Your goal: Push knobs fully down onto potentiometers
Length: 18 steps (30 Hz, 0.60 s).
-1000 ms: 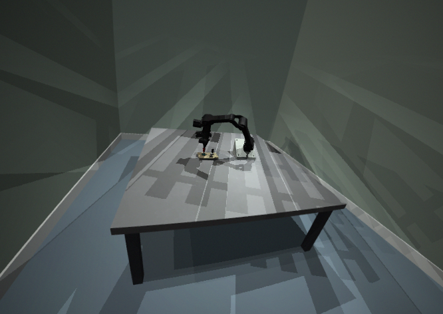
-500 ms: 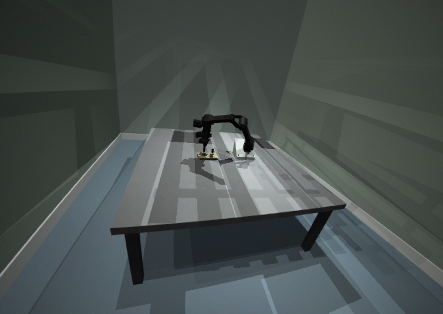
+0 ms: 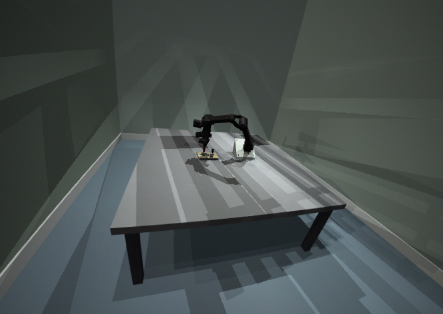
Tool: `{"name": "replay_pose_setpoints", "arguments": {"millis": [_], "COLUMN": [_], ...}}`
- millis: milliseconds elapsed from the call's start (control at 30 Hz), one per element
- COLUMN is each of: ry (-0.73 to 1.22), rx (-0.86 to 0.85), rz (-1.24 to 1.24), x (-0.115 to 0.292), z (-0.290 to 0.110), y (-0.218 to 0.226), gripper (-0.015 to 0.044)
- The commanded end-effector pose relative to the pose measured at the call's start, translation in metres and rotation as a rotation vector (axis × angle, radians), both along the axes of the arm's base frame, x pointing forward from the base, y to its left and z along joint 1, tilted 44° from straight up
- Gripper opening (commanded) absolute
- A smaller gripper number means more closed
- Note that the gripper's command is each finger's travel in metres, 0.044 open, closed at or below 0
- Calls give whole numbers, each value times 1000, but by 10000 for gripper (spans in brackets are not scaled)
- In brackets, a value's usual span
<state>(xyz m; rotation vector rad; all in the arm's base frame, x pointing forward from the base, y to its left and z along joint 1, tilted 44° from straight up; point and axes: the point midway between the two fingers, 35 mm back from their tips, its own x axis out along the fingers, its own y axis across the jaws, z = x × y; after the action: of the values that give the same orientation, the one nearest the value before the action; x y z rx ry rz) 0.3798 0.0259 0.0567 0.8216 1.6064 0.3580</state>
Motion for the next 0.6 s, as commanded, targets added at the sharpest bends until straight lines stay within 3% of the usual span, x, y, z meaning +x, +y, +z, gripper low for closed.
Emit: {"name": "replay_pose_setpoints", "arguments": {"millis": [0,567], "ry": [-3,-3], "rx": [5,5], "rz": [6,6], "x": [1,1], "z": [-2,-5], "y": [5,8], "gripper": [0,0]}}
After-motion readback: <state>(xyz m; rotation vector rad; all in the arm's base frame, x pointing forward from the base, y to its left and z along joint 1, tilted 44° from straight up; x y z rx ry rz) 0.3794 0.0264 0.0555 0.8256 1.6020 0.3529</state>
